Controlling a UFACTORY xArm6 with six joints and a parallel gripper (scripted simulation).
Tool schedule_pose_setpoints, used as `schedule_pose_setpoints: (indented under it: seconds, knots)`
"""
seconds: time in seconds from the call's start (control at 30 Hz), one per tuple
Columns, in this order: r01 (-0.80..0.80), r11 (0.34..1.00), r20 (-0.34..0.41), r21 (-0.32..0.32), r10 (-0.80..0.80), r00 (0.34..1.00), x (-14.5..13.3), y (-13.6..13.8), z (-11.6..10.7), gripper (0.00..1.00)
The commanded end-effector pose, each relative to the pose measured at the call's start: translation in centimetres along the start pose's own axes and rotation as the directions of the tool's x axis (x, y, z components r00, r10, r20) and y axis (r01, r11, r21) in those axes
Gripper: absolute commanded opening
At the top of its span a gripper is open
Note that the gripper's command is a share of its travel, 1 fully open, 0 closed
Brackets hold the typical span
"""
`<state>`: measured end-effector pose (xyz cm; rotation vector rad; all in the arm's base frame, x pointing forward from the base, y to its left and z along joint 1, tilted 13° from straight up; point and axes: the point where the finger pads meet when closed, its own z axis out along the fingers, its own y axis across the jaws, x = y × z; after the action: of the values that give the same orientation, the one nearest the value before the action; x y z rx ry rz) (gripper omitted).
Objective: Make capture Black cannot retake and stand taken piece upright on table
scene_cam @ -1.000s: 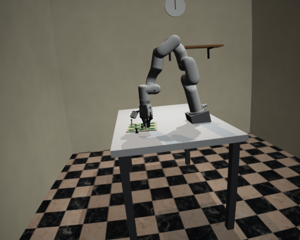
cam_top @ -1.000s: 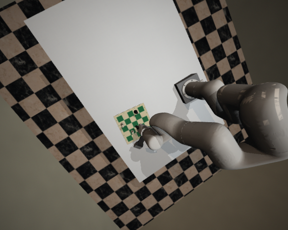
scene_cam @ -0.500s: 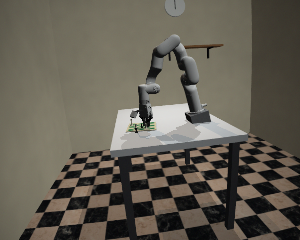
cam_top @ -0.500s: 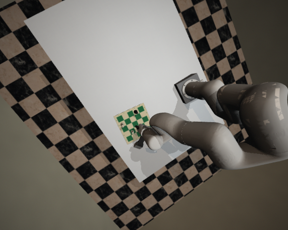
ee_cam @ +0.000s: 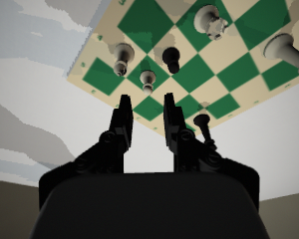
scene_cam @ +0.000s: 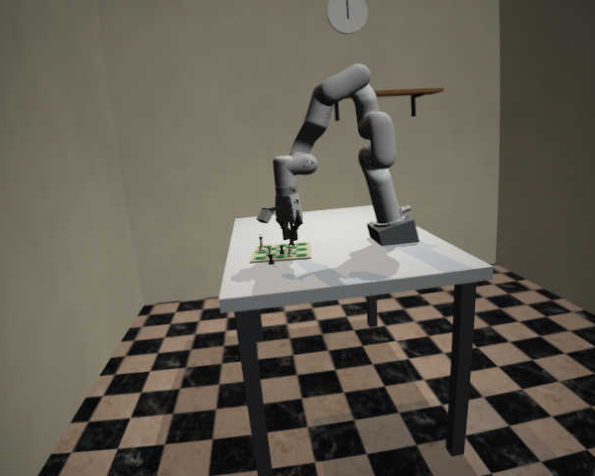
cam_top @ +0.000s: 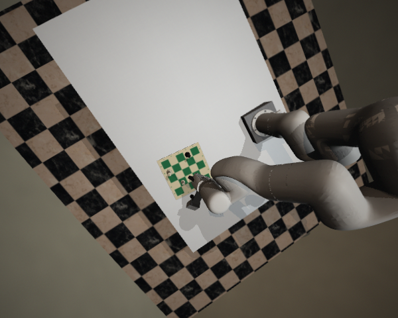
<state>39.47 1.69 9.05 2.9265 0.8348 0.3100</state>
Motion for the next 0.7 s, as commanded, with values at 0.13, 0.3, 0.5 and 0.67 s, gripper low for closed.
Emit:
schedule_pose_setpoints:
  seconds: [0.13,0.3,0.5,0.67]
  knots:
    - [0.0,1.0,-0.005,-0.002,0.0,1.0,0.2,0.1,-3.9,0.34]
    - [0.0,1.0,-0.005,-0.002,0.0,1.0,0.1,0.1,-4.7,0.34]
    - [0.0,1.0,-0.005,-0.002,0.0,1.0,0.1,0.1,-4.7,1.0]
    - [0.0,1.0,-0.005,-0.002,0.0,1.0,0.1,0.1,-4.7,1.0]
